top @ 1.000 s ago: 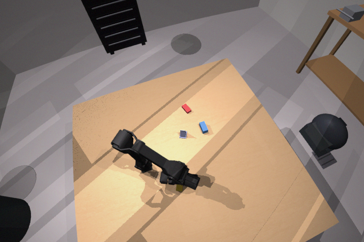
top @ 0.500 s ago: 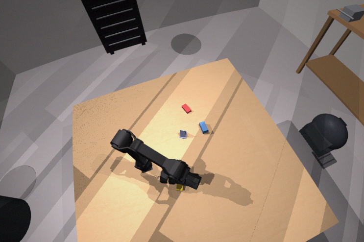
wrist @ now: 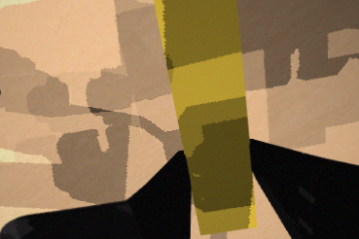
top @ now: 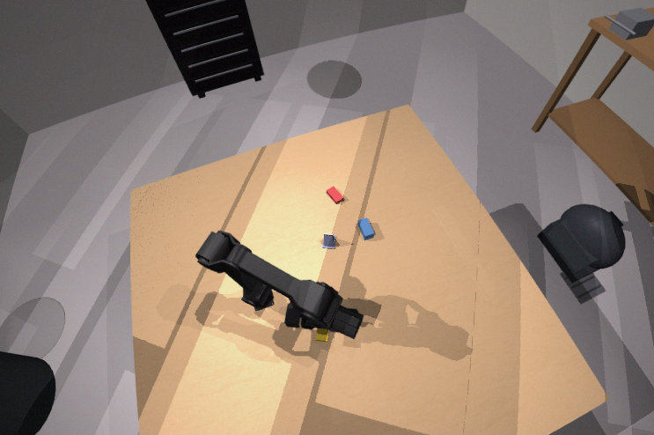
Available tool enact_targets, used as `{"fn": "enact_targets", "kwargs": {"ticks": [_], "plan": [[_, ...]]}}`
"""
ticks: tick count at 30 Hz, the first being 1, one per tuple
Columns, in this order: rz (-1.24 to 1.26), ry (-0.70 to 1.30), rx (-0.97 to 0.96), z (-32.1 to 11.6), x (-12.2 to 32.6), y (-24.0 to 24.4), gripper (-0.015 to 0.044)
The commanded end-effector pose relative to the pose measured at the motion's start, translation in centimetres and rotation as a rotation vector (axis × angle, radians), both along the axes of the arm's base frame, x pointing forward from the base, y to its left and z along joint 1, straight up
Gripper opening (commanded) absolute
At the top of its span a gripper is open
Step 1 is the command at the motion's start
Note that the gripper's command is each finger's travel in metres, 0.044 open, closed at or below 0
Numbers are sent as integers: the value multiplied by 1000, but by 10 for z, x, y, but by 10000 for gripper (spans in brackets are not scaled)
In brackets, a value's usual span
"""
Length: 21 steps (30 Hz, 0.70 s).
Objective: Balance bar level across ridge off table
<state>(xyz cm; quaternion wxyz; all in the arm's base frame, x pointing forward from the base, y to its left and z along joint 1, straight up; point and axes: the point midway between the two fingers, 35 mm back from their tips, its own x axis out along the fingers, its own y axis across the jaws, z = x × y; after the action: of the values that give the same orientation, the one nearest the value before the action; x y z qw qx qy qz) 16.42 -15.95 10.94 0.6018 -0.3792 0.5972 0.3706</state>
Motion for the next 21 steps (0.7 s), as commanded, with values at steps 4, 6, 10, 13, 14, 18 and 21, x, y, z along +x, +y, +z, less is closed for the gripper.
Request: {"fn": "enact_targets", "kwargs": {"ticks": [4,6,10,13,14,18,21], "plan": [[2,-5,-9,19,-1,1,0],[3,-5,-9,25,-2,1,0],[3,-5,-9,35,-3,3,0],[3,-4,-9,43,-5,4,0],[3,-4,-9,45,-5,4,0],[3,-4,-9,46,-1,7,0],[2,-5,-8,47,7,13,0]]}}
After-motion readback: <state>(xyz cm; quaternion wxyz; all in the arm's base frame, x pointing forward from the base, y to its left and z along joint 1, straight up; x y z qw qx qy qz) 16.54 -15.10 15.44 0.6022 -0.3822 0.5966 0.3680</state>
